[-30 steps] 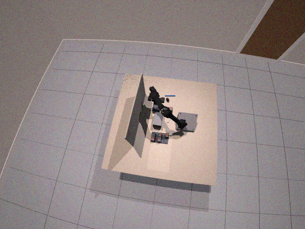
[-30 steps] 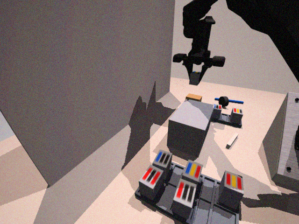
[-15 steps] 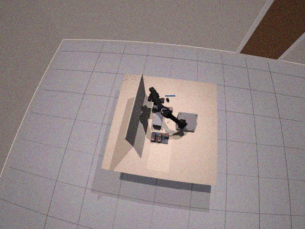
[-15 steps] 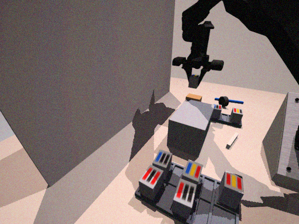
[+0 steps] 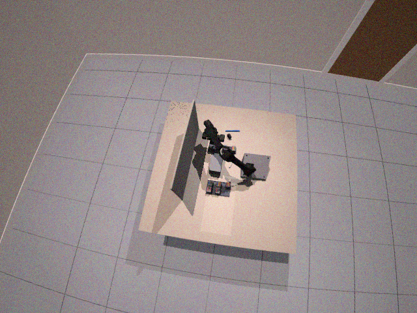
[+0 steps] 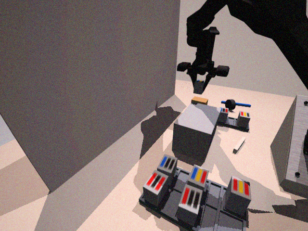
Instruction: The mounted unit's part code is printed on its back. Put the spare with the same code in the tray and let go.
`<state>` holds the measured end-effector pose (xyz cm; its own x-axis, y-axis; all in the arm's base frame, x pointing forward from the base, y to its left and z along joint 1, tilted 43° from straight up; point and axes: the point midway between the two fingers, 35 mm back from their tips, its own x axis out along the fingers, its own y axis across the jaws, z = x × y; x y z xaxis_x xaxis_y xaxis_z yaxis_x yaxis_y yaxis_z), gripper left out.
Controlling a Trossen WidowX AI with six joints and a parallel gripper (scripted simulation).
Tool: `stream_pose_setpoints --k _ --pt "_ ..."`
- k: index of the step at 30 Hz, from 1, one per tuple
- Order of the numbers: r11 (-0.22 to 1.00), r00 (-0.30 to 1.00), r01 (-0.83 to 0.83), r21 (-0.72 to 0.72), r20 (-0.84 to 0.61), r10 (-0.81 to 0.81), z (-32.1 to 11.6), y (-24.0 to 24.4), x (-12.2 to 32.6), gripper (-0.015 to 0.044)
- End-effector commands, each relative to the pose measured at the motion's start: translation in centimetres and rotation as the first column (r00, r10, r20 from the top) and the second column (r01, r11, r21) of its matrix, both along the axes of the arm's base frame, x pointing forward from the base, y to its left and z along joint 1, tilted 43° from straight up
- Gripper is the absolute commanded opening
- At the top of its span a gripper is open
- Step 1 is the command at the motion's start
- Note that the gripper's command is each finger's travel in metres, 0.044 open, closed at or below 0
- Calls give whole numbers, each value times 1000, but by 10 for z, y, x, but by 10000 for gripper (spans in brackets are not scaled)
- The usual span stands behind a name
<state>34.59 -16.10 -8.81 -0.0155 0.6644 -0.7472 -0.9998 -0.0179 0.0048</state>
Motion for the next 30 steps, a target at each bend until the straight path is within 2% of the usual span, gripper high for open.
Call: stream_pose_setpoints --k 1,30 --pt "1000 1000 7 4 -2 -7 -3 3 0 0" --pt "1000 1000 7 5 -2 -7 -23 21 1 0"
